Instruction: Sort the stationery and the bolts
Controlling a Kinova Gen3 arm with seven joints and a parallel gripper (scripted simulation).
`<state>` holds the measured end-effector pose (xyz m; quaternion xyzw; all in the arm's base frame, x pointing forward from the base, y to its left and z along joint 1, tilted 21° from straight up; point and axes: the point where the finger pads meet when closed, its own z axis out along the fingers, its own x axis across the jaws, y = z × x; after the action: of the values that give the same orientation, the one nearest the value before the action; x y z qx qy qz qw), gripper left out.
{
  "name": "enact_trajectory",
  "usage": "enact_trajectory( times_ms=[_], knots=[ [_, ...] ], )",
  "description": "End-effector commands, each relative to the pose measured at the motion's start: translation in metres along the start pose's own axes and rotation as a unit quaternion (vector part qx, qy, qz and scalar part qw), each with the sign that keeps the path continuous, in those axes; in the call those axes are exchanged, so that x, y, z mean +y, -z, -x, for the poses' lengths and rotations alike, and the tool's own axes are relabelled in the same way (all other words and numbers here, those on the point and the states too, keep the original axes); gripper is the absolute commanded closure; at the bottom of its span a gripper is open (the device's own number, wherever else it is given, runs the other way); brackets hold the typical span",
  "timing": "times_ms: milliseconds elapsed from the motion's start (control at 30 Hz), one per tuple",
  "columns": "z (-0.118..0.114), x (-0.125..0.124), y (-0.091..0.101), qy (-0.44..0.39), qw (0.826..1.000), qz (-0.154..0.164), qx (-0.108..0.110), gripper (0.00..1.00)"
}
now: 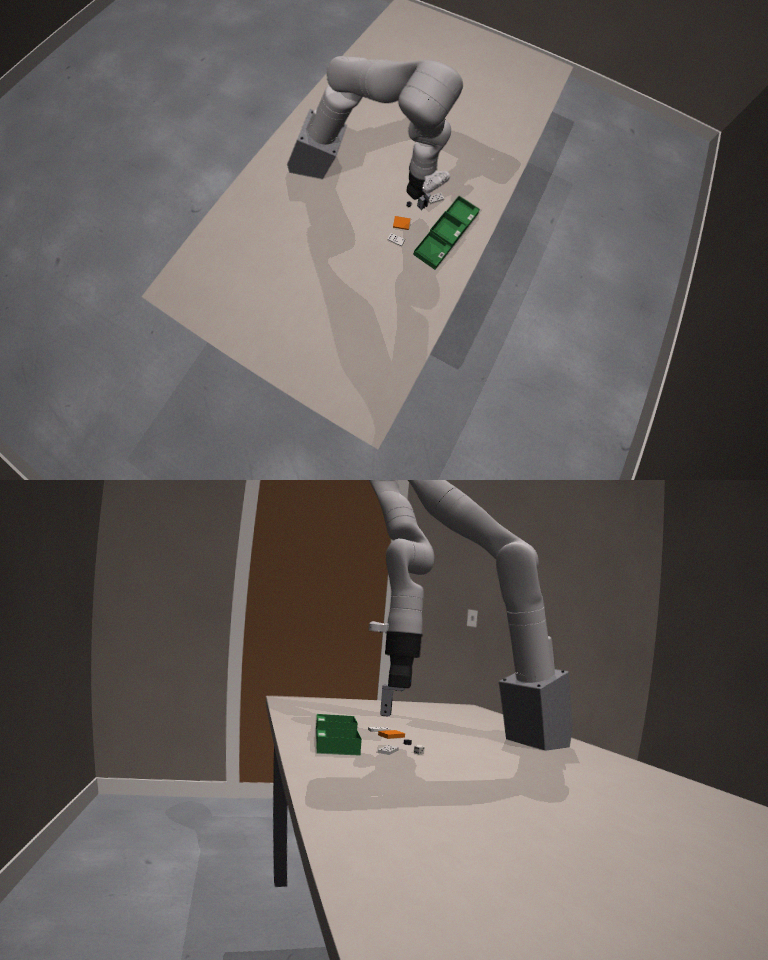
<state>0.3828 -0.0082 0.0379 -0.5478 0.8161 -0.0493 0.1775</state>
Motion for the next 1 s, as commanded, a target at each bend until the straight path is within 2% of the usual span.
enact_trajectory(
  times_ms=[0, 633, 733, 833, 967],
  knots=[
    [-0.001, -0.002, 0.002, 0.0, 1.0, -0.003, 0.001, 0.66],
    [-0.001, -0.002, 0.008, 0.0, 1.0, -0.003, 0.001, 0.66],
    [0.003, -0.018, 0.008, 0.0, 1.0, -0.003, 0.001, 0.66],
    [0.008, -0.035, 0.008, -0.075, 0.997, -0.003, 0.001, 0.66],
    [0.014, -0.058, 0.008, -0.174, 0.985, -0.003, 0.001, 0.66]
  ],
)
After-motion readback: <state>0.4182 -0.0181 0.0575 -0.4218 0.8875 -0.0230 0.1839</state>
